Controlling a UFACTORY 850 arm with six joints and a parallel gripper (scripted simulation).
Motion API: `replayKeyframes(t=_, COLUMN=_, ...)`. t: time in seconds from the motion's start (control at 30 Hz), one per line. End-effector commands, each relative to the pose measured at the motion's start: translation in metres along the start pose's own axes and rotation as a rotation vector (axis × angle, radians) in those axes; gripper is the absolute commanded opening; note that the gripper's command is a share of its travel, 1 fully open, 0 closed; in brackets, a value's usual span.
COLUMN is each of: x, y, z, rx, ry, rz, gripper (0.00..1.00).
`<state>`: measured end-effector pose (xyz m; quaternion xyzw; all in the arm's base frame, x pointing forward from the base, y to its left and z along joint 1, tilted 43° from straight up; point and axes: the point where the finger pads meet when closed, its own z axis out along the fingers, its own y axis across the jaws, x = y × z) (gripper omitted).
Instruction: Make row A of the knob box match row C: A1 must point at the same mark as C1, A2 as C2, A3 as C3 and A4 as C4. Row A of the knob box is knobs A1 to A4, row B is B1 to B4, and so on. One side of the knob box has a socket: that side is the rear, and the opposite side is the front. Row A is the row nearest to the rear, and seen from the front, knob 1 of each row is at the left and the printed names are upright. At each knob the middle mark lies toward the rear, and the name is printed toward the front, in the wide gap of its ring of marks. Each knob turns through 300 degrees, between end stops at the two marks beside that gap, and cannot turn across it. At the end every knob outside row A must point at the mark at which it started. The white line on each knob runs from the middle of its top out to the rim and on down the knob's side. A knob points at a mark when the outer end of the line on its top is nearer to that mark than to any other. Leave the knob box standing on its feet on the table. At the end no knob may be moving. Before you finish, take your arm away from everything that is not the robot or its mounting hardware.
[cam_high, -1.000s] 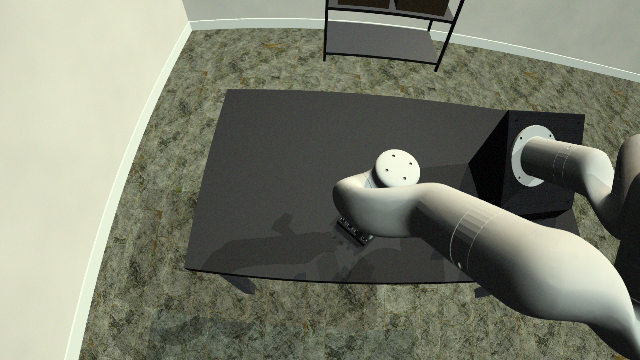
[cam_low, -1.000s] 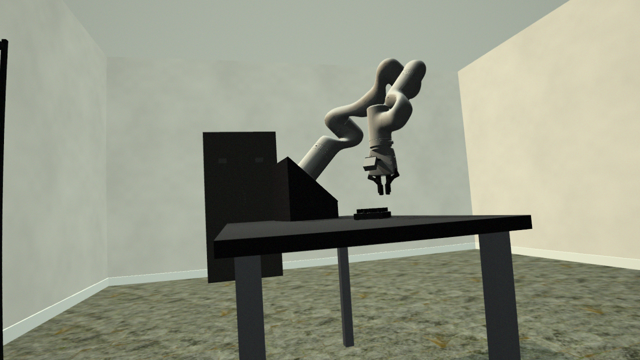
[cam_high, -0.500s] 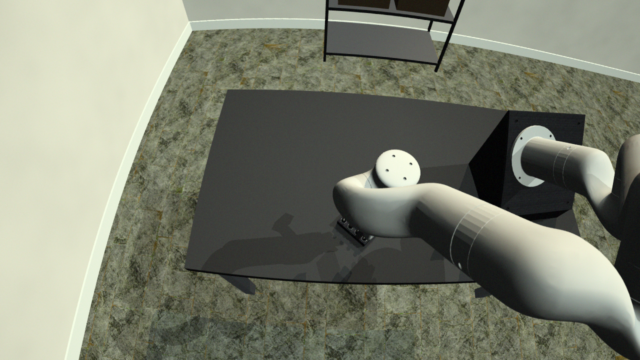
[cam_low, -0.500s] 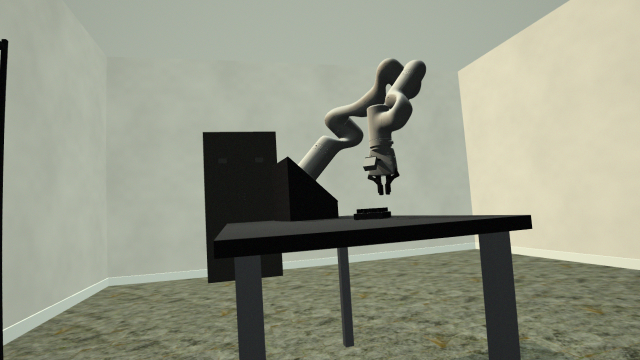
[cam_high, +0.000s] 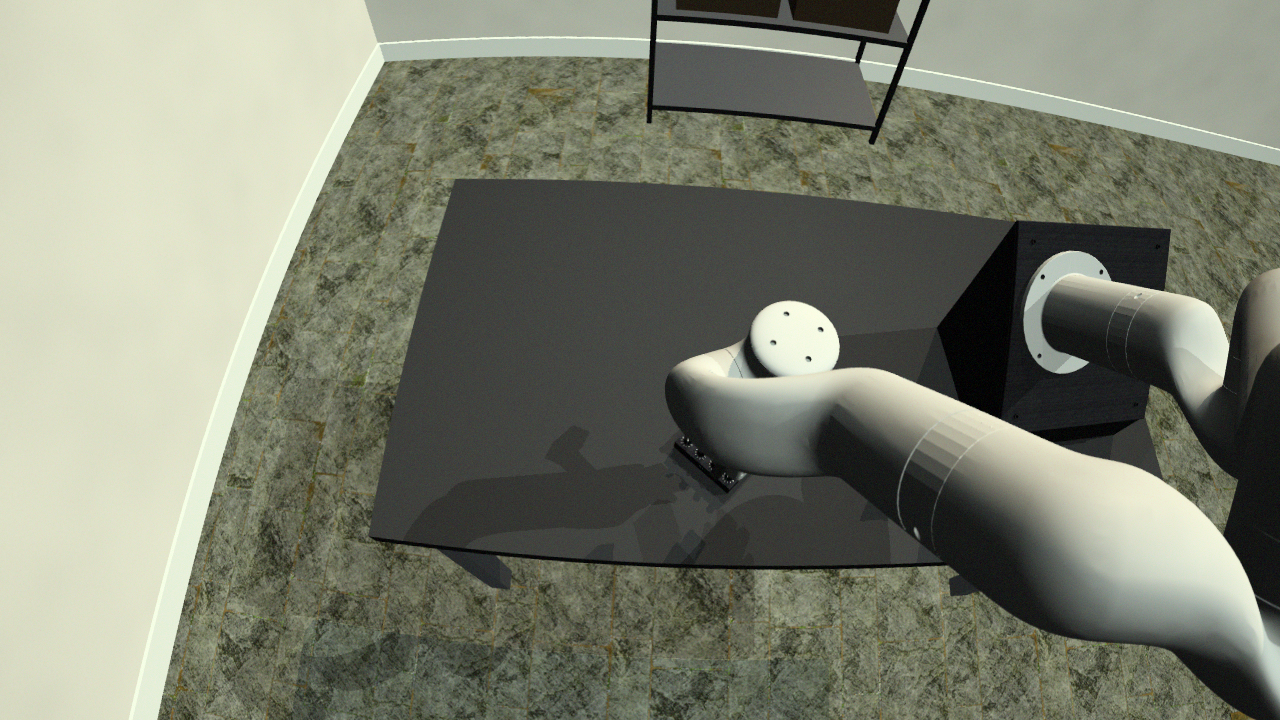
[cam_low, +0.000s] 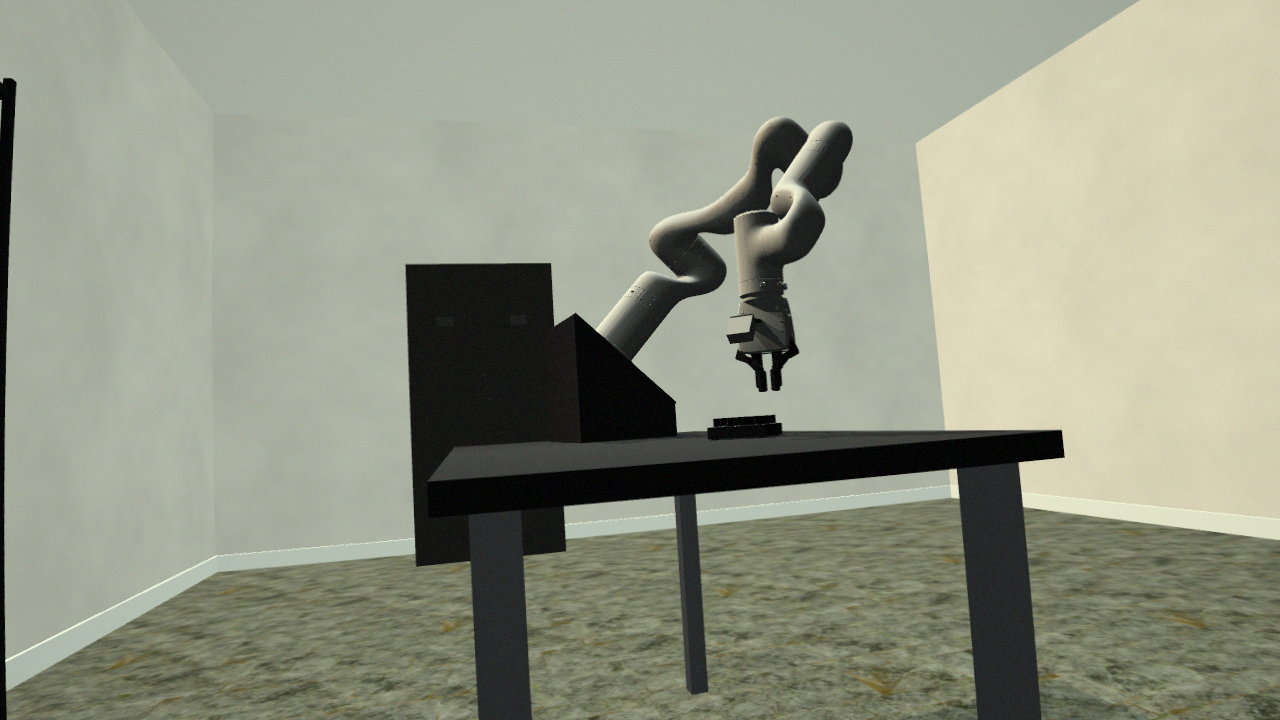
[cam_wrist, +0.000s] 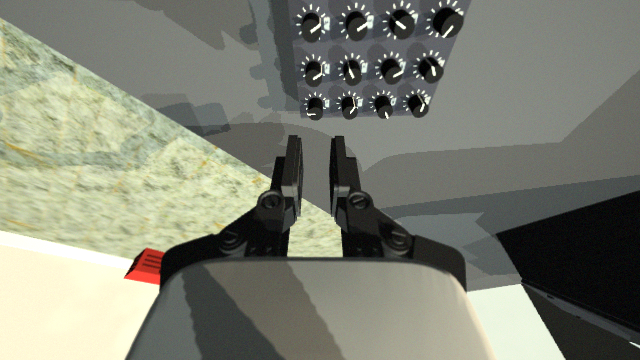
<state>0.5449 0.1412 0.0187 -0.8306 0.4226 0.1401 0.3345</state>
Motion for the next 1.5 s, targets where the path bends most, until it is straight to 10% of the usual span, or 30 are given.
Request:
replayKeyframes(t=0.0, x=0.000, y=-0.001, z=0.002, rx=0.001, ry=0.001, rz=0.000, gripper=0.19)
replayKeyframes(t=1.47, x=0.001, y=-0.002, z=0.040, rx=0.001, ry=0.001, rz=0.000, gripper=0.19)
